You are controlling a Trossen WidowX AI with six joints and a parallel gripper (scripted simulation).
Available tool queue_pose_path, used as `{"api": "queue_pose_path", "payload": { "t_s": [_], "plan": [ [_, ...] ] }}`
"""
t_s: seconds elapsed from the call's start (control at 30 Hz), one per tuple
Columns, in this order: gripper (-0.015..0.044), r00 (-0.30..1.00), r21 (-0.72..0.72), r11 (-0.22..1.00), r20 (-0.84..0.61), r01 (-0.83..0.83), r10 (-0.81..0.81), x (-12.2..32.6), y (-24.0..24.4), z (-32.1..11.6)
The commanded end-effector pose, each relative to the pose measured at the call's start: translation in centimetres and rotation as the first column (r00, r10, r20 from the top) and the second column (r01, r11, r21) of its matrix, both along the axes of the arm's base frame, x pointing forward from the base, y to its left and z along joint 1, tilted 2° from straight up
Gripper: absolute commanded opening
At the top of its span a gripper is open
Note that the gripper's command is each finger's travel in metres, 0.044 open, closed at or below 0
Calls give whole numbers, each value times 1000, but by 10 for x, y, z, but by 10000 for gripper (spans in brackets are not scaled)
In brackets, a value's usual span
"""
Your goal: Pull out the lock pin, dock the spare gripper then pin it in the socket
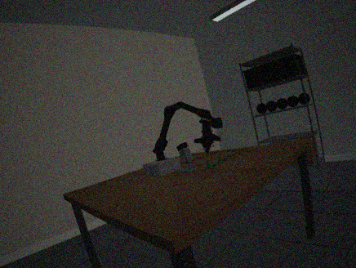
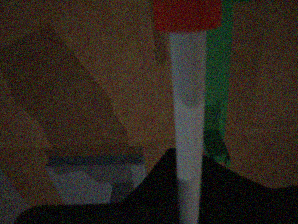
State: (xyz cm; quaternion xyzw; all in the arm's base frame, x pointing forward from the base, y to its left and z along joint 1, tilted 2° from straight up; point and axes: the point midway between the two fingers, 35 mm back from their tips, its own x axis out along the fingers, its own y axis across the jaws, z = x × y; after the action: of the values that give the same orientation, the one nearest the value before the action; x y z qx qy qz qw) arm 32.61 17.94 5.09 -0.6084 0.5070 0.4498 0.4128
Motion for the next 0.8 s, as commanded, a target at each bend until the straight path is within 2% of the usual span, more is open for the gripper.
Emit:
{"api": "queue_pose_path", "payload": {
  "t_s": [0.0, 0.57, 0.77],
  "plan": [
    [0, 1000, 10, 1000, 9, 11, -11, -12, -1, 5],
    [0, 1000, 11, 999, 5, 30, -30, -60, -13, 10],
    [0, 1000, 11, 999, 2, 31, -31, -60, -13, 0]
  ]
}}
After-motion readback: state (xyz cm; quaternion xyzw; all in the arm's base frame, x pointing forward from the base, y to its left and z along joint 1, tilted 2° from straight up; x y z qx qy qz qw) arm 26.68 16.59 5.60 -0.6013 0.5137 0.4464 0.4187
